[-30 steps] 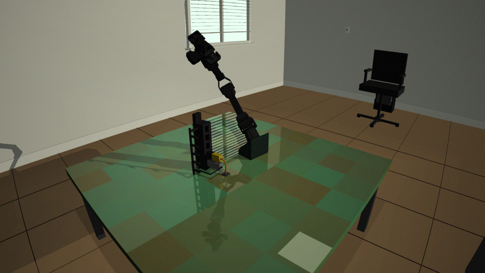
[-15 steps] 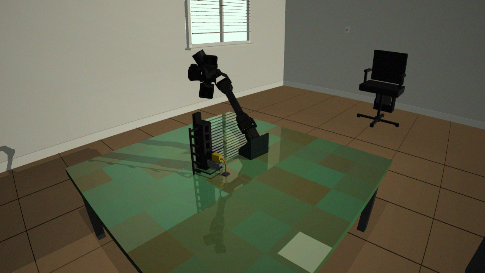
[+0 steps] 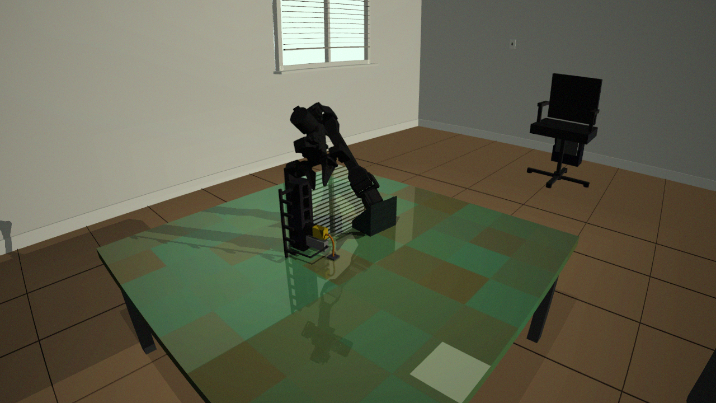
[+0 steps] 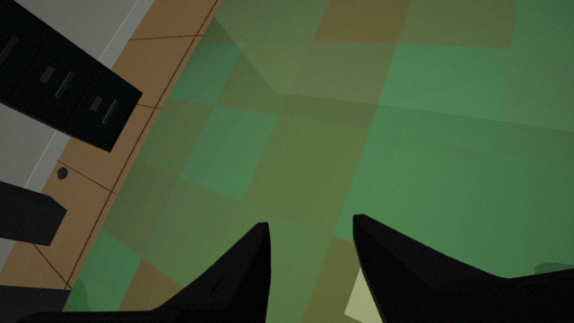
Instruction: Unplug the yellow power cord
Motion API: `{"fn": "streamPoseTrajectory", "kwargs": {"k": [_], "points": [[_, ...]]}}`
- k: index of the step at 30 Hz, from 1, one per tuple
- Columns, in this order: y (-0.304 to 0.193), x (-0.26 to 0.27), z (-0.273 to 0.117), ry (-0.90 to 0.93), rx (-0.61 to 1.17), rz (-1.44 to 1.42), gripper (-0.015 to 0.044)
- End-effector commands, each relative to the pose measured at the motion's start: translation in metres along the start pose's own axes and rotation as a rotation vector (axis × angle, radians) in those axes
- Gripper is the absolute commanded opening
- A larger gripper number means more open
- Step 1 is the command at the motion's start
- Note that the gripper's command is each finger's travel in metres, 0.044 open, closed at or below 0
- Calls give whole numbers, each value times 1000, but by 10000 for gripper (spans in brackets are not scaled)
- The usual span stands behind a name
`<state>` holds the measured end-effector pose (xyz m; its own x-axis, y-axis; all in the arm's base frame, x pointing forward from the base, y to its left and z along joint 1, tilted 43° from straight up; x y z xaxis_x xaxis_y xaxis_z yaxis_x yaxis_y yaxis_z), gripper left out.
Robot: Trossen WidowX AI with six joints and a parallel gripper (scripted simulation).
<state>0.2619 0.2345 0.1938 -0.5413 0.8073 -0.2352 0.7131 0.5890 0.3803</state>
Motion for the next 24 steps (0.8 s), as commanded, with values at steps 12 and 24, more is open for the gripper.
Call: {"fn": "streamPoseTrajectory", "kwargs": {"k": [12,24], "points": [[-99,-20,101,98,896,-1265,160],[-101,-20,102,106,908,-1281,160]]}}
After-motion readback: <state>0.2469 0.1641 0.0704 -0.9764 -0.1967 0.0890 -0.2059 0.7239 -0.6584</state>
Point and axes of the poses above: the point midway between the two fingers, 35 mm back from their tips, its own z axis out along the fingers, its own x axis across the jaws, y = z × x, the point moved 10 cm from there along -z, back along the fingers, and after that the axes turned 2 degrees about z, right-handed, at the moved point
